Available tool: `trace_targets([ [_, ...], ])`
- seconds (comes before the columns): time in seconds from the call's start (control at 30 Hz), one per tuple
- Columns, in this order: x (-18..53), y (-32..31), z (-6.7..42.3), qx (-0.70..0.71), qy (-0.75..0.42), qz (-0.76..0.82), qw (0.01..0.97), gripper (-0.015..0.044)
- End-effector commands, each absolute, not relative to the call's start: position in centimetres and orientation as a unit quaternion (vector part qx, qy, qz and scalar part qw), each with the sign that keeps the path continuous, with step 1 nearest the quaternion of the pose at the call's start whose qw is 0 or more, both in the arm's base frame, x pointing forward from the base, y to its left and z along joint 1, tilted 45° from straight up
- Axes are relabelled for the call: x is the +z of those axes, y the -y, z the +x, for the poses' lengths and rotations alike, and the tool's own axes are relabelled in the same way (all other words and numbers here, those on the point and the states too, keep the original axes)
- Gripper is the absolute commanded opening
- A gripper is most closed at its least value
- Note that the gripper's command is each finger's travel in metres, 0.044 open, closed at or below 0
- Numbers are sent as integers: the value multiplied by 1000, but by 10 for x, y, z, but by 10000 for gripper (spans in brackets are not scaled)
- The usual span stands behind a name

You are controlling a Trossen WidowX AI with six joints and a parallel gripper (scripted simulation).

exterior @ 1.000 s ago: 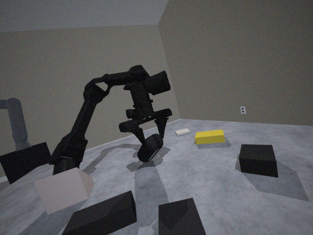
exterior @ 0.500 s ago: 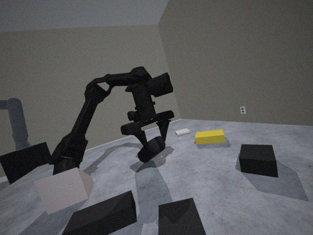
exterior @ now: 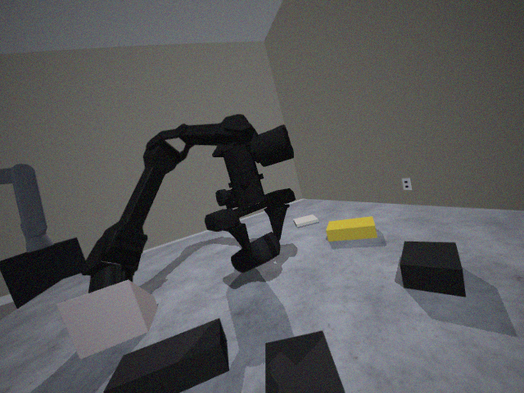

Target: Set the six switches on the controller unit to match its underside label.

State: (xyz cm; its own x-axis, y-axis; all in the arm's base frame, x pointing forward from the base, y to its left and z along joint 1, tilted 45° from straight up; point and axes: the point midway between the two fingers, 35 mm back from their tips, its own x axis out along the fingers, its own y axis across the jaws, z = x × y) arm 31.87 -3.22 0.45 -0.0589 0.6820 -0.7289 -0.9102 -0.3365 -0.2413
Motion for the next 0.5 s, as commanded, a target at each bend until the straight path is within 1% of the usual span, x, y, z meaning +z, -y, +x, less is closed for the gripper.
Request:
trace_targets([
  [0.0,0,27,317,718,-142,-388,559,338],
  [0.47,-10,24,318,718,-142,-389,559,338],
])
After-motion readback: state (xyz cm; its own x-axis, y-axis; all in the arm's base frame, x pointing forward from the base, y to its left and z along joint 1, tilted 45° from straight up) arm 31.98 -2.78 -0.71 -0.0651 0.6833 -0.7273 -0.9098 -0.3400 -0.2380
